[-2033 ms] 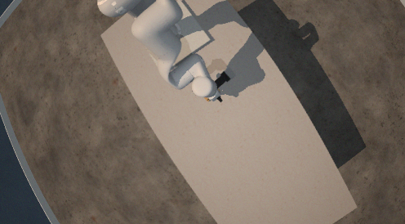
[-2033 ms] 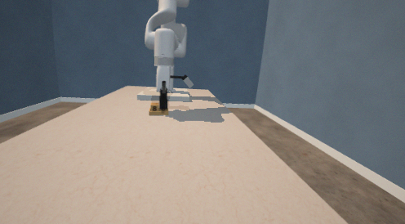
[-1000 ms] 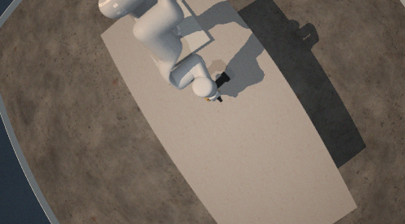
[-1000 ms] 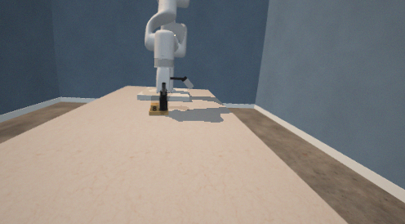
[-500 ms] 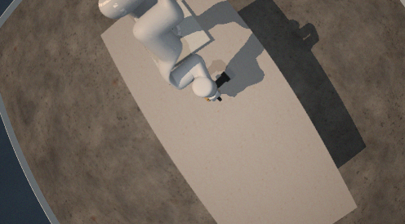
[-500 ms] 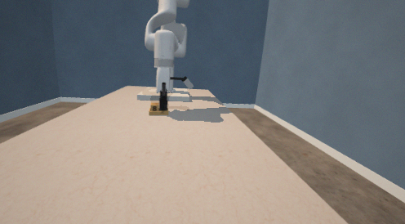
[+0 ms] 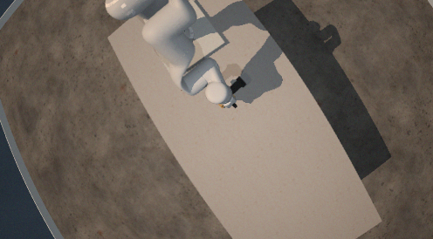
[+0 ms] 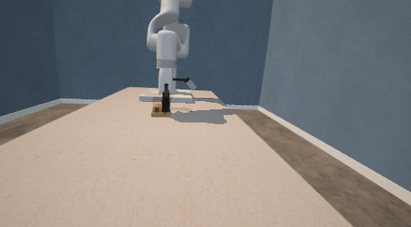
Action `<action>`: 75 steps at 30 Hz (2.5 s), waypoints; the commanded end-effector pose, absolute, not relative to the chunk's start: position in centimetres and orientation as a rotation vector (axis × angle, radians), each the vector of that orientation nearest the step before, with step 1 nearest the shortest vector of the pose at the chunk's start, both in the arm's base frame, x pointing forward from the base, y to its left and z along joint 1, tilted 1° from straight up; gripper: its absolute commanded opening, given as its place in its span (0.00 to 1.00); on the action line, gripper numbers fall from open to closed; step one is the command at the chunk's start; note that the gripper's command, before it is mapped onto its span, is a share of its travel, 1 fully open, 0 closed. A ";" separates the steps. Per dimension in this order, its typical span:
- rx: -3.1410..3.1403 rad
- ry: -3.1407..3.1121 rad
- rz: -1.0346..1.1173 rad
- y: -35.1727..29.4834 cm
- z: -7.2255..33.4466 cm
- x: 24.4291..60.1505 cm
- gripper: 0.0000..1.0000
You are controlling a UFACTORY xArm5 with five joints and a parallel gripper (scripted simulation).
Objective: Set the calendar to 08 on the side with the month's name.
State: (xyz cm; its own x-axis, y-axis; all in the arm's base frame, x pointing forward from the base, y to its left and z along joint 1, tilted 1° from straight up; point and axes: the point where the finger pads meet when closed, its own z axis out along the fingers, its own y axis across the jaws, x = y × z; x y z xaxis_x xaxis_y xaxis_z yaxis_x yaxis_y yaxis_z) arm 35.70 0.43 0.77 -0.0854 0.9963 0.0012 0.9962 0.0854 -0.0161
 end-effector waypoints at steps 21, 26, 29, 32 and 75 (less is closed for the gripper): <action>-2.118 -2.307 0.014 0.4 1.5 35.8 0.29; -2.118 -2.307 0.014 0.4 4.3 35.9 0.29; -2.118 -2.307 0.014 0.5 6.6 35.9 0.29; -2.118 -2.307 0.014 0.5 8.7 35.9 0.29; -1.463 -2.767 0.010 0.4 10.8 36.0 0.29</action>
State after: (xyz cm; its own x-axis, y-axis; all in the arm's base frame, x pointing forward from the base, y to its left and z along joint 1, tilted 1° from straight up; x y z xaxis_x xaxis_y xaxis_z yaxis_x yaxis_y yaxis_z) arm 35.86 0.45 10.66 -0.4461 0.8949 0.0071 0.8948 0.4462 -0.0148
